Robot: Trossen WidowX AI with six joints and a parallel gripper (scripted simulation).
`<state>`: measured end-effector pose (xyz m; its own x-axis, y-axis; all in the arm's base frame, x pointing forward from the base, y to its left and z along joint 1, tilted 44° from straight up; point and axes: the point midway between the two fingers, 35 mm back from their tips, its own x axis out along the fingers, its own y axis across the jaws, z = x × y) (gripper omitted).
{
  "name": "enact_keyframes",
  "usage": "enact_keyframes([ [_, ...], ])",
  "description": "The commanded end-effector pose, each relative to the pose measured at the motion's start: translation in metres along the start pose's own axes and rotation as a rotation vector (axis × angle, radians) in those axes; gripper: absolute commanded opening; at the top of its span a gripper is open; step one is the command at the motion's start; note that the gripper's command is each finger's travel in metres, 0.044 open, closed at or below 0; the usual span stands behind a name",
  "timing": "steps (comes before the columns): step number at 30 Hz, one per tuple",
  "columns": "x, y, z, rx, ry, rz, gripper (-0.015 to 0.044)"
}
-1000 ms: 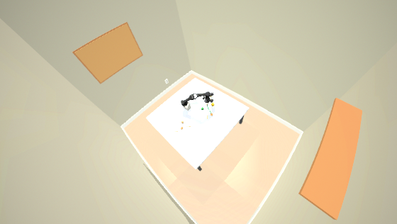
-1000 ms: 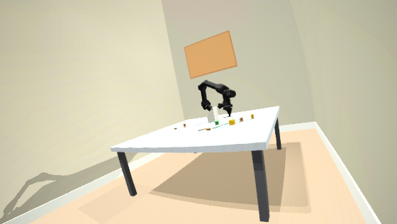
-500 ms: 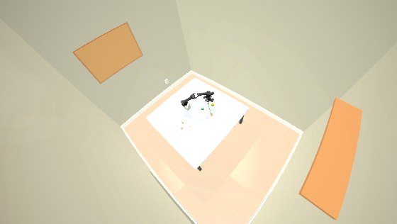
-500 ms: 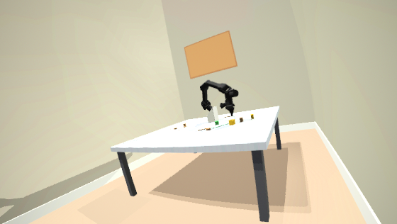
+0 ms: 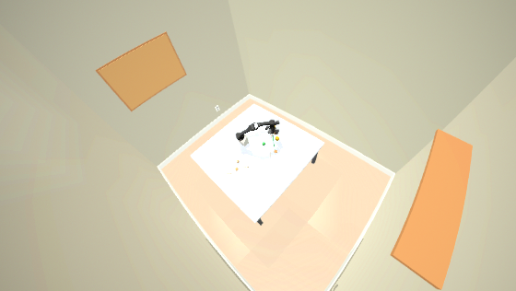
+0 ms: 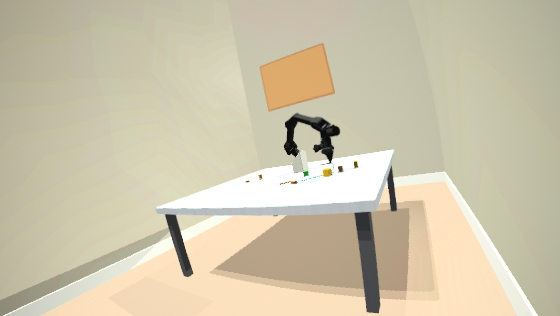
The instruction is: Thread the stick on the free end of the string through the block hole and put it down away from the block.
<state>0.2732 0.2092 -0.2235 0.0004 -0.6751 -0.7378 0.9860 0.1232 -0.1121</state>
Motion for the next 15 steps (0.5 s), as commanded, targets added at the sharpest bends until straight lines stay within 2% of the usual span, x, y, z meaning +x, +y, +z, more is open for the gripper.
enact_keyframes([
  [1,-0.001,0.000,-0.008,0.004,0.005,0.001,0.0000],
  [15,0.000,-0.002,-0.021,0.005,0.009,-0.001,0.0000],
])
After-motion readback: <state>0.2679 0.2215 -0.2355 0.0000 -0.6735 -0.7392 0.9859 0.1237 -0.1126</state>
